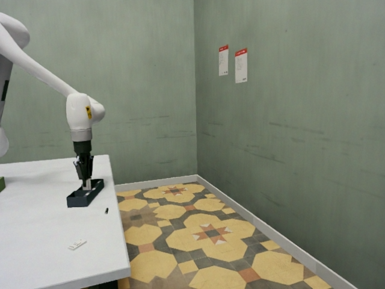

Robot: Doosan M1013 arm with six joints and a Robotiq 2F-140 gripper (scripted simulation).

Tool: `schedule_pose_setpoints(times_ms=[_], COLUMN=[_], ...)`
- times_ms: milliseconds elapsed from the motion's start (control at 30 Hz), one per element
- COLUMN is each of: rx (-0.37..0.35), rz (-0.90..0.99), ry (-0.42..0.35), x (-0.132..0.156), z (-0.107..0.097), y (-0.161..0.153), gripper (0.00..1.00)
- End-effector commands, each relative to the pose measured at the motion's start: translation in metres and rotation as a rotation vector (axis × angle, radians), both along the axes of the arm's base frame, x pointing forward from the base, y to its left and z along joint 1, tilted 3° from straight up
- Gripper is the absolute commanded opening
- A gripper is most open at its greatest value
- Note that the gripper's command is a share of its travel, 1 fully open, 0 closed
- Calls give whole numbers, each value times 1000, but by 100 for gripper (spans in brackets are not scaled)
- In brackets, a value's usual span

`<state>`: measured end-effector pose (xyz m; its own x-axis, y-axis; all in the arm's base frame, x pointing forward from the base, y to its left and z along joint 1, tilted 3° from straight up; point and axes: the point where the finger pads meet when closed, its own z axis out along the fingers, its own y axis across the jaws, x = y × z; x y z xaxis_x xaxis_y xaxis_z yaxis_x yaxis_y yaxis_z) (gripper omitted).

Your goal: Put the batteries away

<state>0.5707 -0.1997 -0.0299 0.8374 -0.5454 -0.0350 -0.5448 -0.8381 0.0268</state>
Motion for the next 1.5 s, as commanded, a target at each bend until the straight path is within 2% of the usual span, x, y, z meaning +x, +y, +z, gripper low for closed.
schedule_pose_setpoints(times_ms=[0,633,767,833,967,1033,1333,1467], rx=[0,0,0,0,0,0,0,0], rz=[0,0,0,0,0,0,0,0], ry=[-1,-1,-1,-1,-1,-1,-1,-1], x=[1,2,2,2,3,3,16,19], z=[3,26,42,42,58,59,58,58], y=[0,0,0,0,0,0,43,53], gripper=[15,15,15,15,15,15,15,15])
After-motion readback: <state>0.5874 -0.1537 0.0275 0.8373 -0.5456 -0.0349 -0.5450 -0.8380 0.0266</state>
